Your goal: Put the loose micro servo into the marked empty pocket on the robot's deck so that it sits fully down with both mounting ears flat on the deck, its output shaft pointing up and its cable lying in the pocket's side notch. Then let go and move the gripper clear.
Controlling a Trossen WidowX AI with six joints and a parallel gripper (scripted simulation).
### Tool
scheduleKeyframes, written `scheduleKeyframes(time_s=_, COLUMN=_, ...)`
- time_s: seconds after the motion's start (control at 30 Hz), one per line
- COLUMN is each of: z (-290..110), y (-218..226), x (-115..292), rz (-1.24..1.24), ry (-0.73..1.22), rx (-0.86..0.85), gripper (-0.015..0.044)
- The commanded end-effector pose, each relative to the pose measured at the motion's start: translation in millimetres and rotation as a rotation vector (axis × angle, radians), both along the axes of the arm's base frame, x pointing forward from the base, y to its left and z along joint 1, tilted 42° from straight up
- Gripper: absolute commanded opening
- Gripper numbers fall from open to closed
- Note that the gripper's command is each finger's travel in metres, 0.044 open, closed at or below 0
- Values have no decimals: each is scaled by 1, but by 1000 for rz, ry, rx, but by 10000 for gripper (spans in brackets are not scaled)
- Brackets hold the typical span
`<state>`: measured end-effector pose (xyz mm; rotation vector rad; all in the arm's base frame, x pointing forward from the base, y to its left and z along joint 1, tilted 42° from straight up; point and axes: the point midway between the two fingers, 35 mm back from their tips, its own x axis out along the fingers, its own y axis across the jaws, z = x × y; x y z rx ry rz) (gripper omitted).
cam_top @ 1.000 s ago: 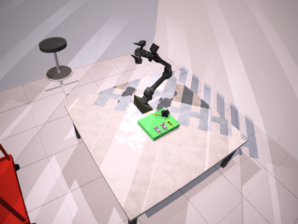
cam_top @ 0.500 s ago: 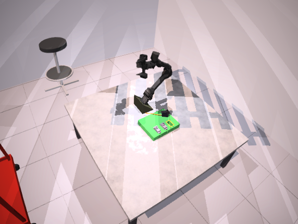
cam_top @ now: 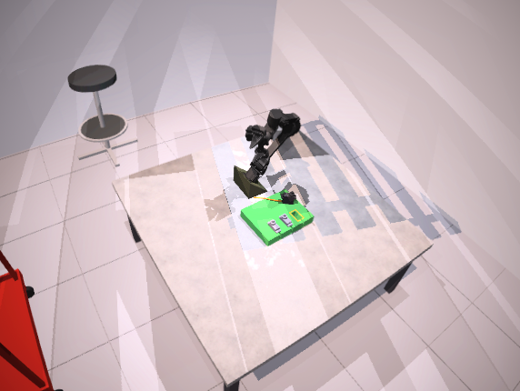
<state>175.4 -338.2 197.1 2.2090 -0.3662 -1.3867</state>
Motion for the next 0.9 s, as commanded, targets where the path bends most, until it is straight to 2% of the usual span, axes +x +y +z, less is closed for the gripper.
scheduleKeyframes(time_s=0.0, z=-16, y=25, x=17, rz=97, ry=19, rx=78, gripper=440)
scheduleKeyframes(time_s=0.43, z=-56, y=130, x=59, rz=431, ry=94, rx=367, gripper=440)
scheduleKeyframes(time_s=0.87, z=-73, y=241, x=63, rz=731, ry=193, rx=668, gripper=440)
